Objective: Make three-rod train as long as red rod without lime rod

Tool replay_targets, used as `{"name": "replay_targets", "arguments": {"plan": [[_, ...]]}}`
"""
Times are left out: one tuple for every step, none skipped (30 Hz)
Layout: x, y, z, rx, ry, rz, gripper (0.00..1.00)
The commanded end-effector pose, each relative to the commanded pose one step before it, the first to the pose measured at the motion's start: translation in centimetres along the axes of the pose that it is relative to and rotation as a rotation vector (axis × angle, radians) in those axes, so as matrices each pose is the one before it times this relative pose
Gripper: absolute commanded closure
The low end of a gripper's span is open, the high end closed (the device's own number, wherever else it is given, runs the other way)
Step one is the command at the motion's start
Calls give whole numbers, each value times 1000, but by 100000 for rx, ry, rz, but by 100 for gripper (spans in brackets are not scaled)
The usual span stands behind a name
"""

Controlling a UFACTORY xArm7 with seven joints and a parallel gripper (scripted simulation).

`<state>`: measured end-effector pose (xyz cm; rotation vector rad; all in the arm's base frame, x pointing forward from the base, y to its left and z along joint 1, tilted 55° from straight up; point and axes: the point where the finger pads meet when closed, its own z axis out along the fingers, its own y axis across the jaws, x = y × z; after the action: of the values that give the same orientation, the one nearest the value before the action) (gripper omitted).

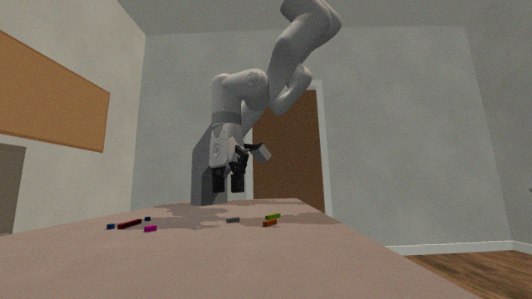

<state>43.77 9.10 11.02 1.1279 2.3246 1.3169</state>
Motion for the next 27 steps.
{"name": "replay_targets", "arguments": {"plan": [[-4250, 125, 207, -1986, 1444, 14653, 0], [-659, -1, -9, -226, 115, 2146, 0], [-823, -21, -21, -246, 108, 2619, 0], [-863, -41, -32, -218, 75, 2679, 0], [-826, -56, -39, -172, 37, 2503, 0], [-788, -68, -45, -134, 7, 2337, 0], [-777, -80, -50, -104, -19, 2258, 0], [-781, -93, -55, -78, -44, 2229, 0], [-789, -106, -61, -54, -67, 2210, 0], [-791, -118, -65, -29, -90, 2179, 0], [-792, -130, -69, -6, -111, 2146, 0], [-791, -140, -71, 17, -130, 2110, 0], [0, 0, 0, 0, 0, 0, 0], [0, 0, 0, 0, 0, 0, 0], [-2319, -517, -226, 172, -489, 6037, 0], [-615, -136, -61, 74, -153, 1552, 0], [-521, -119, -52, 71, -137, 1301, 0], [-613, -145, -61, 94, -170, 1518, 0], [-771, -191, -77, 134, -227, 1891, 0], [-852, -221, -86, 167, -266, 2066, 0], [-849, -229, -85, 186, -281, 2032, 0], [-814, -227, -80, 196, -283, 1925, 0], [-790, -228, -77, 206, -288, 1849, 0], [-785, -233, -75, 220, -298, 1818, 0], [-790, -241, -74, 237, -311, 1812, 0], [-797, -250, -72, 253, -325, 1809, 0], [-799, -257, -70, 269, -337, 1796, 0]]}}
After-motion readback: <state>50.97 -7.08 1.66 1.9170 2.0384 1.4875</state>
